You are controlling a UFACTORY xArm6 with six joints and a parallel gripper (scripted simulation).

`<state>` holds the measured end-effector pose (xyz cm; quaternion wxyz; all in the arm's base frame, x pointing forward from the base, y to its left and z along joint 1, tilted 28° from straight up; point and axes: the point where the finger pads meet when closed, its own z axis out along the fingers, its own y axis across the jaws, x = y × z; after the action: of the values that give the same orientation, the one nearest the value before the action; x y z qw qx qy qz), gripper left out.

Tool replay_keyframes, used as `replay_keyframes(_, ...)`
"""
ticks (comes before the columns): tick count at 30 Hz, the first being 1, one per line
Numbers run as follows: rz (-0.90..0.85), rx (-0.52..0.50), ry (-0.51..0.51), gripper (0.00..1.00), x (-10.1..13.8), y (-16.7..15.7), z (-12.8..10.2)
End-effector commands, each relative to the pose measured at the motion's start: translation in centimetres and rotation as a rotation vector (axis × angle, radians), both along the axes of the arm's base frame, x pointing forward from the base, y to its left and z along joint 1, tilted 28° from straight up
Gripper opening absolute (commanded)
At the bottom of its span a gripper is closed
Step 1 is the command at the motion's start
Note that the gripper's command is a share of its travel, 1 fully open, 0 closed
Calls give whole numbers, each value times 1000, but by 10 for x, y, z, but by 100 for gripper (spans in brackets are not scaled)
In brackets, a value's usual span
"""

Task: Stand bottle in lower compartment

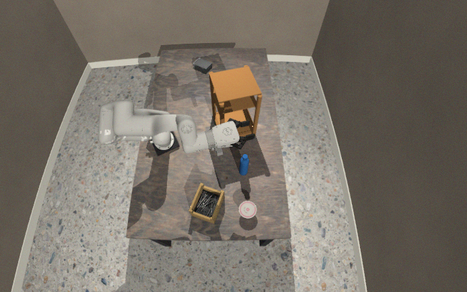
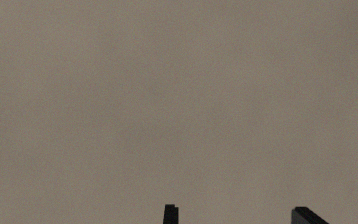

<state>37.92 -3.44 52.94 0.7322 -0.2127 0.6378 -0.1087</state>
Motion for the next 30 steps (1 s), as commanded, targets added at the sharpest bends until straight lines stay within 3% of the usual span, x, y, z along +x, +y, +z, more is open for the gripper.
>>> replay_keyframes(1,0,0,-3,71,0,0,2)
replay_keyframes(30,0,0,-4,71,2,-5,-8)
